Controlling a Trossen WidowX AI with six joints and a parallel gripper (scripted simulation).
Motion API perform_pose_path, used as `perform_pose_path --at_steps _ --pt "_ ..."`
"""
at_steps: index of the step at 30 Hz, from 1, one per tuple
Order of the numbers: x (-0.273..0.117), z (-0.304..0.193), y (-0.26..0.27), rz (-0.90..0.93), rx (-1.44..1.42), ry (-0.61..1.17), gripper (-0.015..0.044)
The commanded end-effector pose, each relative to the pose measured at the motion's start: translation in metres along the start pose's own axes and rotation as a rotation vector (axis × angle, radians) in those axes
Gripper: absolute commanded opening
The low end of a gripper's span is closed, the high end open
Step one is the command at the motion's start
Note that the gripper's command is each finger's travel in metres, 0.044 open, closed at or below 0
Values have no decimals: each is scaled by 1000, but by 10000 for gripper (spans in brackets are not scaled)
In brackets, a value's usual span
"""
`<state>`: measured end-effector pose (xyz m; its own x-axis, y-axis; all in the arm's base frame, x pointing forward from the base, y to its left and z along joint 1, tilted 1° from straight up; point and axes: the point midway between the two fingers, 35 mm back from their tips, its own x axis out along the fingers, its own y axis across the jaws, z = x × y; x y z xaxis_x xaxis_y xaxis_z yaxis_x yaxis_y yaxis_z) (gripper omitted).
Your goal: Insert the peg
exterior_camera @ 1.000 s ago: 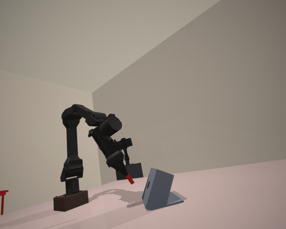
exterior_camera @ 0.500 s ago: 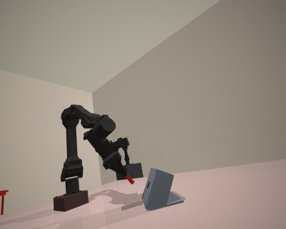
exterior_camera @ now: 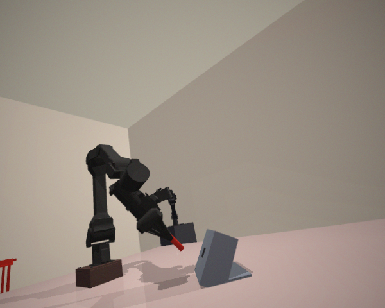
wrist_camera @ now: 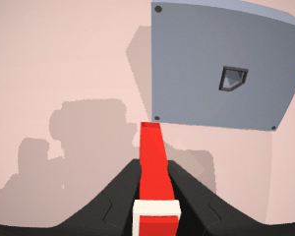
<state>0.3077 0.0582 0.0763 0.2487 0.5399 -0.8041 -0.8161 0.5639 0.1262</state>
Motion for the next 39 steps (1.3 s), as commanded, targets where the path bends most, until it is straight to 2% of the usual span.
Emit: perform_pose_path --at_steps 1,39 --pt "-3 -1 -3 -7 -4 -32 0" --pt "-24 -17 -29 -79 -18 -248 0"
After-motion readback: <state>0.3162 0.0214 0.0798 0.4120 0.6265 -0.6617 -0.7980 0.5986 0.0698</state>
